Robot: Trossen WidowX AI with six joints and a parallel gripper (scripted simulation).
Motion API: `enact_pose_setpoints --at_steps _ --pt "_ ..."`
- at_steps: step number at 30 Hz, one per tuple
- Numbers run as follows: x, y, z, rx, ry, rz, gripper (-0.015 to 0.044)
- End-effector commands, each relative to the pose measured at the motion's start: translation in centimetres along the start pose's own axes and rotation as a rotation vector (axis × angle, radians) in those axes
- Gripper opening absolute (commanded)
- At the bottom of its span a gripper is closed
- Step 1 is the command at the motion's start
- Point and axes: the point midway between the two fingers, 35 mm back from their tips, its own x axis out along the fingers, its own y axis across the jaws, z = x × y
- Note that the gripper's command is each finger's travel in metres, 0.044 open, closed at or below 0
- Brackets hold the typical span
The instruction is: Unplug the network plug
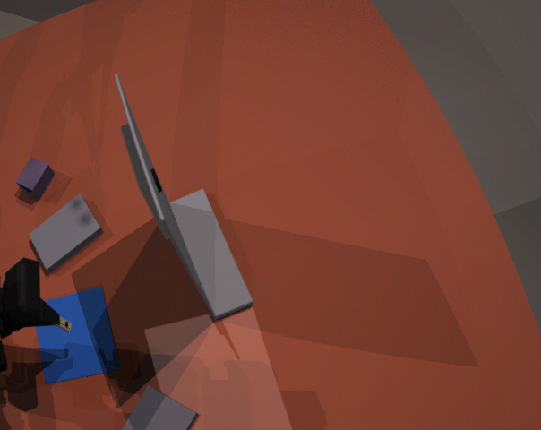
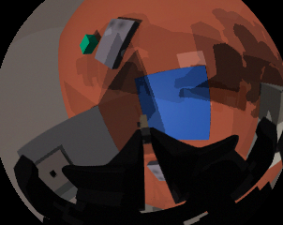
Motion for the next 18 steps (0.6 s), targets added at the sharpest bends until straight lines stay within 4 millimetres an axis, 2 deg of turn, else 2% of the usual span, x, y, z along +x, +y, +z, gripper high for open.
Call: enact_pose_setpoints --at_steps 1,18 --pt "0.5 -0.6 0.1 -0.001 -0.004 -0.015 0.0000" --pt "2.1 -1.6 0.1 -0.001 -0.004 -0.015 0.0000"
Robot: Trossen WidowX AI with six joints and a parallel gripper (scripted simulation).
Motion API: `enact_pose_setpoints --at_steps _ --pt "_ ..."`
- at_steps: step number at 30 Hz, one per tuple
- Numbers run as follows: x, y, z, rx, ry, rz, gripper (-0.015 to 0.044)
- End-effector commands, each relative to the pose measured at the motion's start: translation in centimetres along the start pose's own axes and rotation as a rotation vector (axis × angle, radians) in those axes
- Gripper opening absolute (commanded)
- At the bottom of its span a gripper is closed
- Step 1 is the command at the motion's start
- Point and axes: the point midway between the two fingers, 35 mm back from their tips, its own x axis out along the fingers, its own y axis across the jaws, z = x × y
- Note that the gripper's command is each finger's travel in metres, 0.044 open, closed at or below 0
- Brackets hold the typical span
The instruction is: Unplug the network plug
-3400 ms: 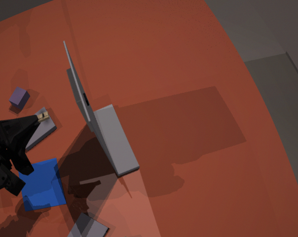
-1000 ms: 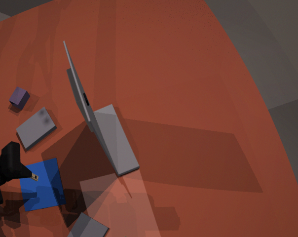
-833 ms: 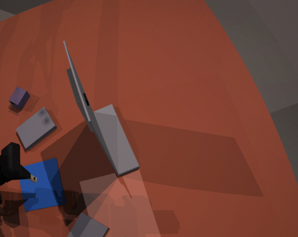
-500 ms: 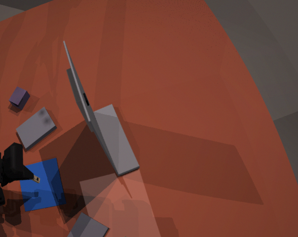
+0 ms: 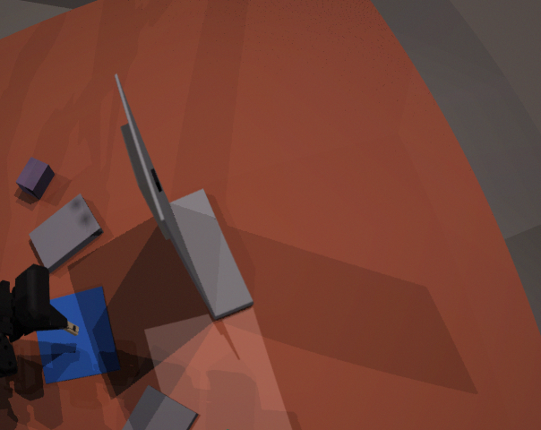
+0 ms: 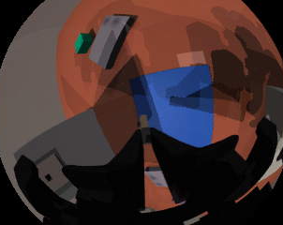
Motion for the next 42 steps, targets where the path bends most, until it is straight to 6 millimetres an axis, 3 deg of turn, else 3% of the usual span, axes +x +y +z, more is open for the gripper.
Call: enact_pose_setpoints --at_steps 1,30,42 --pt "0.4 -0.7 0.1 0.004 -0.004 -0.015 0.0000" --pt "2.5 -2.8 0.0 0.004 -0.004 -0.016 0.0000" --pt "2.7 -2.7 0.0 0.004 -0.004 -0.016 0.0000"
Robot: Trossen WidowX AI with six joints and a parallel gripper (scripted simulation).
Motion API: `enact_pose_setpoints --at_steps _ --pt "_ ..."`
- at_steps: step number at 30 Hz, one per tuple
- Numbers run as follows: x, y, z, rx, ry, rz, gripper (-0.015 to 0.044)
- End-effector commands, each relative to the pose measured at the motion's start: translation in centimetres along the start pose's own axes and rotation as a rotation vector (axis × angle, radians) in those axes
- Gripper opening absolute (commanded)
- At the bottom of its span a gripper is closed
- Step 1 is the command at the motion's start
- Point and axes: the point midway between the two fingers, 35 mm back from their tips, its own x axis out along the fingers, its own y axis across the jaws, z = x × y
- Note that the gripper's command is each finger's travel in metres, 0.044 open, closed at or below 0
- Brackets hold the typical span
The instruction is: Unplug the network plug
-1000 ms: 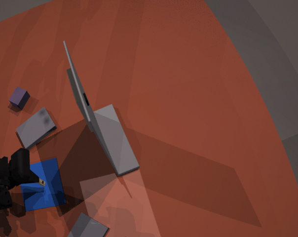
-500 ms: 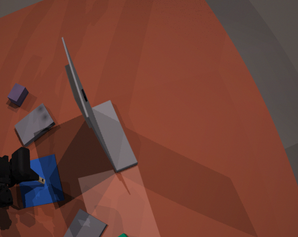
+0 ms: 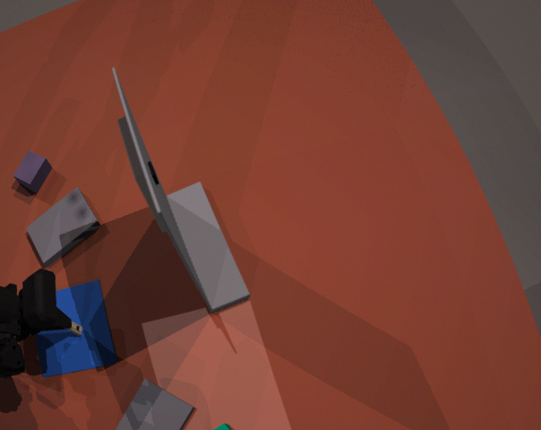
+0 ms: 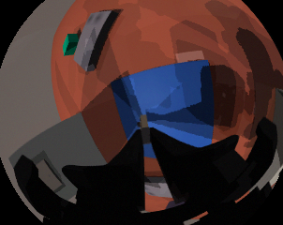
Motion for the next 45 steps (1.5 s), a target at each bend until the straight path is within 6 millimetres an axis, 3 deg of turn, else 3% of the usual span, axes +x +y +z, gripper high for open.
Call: enact_pose_setpoints --at_steps 1,14,20,45 --pt "0.2 -0.2 0.0 0.004 -0.004 -0.007 0.0000" --pt "0.3 0.0 -0.1 0.000 0.000 -0.002 0.0000" --pt "0.3 0.0 -0.1 0.000 0.000 -0.002 0.0156" --pt "-0.7 0.0 -0.1 0.001 -0.001 -0.004 0.0156"
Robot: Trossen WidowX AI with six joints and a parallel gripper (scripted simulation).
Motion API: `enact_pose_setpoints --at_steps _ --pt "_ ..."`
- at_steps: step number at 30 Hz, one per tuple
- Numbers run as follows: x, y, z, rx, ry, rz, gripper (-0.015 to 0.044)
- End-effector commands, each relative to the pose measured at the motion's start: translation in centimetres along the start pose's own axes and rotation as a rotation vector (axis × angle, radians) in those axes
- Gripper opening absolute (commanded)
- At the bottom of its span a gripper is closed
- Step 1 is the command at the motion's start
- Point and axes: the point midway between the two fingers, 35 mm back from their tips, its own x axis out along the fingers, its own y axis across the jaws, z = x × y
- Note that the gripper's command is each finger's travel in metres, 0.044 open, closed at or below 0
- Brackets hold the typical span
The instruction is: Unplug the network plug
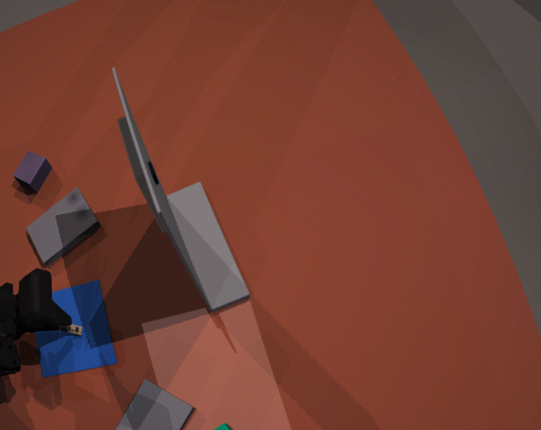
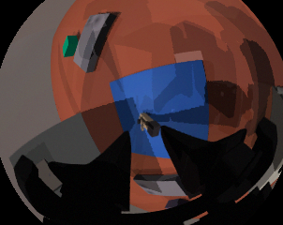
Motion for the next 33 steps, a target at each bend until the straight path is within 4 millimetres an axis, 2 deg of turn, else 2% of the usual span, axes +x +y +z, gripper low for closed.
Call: enact_pose_setpoints --at_steps 1,33 --pt "-0.2 0.2 0.0 -0.003 0.003 0.005 0.0156" --pt "-1.9 0.2 0.1 -0.002 0.001 0.002 0.0156"
